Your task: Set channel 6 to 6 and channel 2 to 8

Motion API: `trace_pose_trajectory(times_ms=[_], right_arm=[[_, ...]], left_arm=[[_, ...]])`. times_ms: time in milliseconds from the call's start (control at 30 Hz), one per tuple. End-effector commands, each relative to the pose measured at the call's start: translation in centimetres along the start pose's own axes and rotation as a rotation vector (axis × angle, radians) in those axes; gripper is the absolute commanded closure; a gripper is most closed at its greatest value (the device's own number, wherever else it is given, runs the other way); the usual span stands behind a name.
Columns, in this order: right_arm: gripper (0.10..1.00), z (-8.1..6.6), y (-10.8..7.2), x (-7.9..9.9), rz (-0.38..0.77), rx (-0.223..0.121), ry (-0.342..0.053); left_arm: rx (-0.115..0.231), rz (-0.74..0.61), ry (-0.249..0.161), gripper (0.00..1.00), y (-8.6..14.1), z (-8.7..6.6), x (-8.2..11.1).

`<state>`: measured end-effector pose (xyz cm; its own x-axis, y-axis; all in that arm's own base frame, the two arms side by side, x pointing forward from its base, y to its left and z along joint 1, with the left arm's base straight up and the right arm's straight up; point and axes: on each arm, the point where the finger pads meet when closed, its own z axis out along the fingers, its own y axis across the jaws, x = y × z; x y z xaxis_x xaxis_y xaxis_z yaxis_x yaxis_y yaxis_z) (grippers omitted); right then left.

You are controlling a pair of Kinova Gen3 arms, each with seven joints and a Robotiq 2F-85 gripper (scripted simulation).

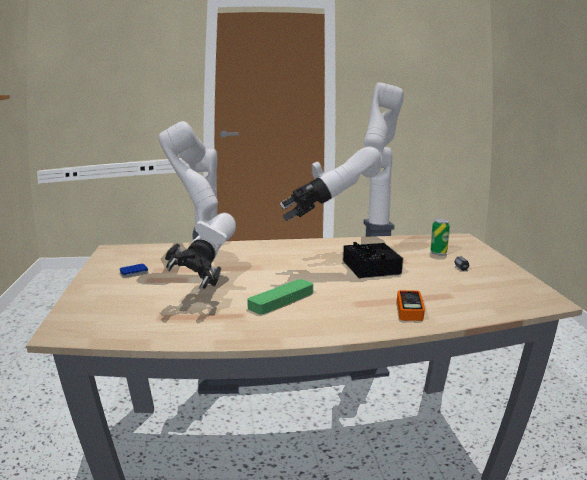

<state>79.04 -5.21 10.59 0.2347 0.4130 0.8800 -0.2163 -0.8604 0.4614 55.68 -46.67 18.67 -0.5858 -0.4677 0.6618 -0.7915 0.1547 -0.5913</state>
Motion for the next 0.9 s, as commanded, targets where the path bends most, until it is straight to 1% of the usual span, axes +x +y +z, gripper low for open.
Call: trace_pose_trajectory(times_ms=[0, 633, 867], right_arm=[[0.099, 0.02, 0.08, 0.18, 0.001, -0.001, 0.002], [0.099, 0.03, 0.09, 0.17, 0.001, -0.001, 0.002], [0.099, 0.09, 0.41, 0.03, 0.004, -0.007, -0.002]], left_arm=[[0.002, 0.002, 0.001, 0.001, -0.11, -0.04, 0.10], [0.002, 0.002, 0.001, 0.001, -0.11, -0.04, 0.10], [0.002, 0.002, 0.001, 0.001, -0.11, -0.04, 0.10]])
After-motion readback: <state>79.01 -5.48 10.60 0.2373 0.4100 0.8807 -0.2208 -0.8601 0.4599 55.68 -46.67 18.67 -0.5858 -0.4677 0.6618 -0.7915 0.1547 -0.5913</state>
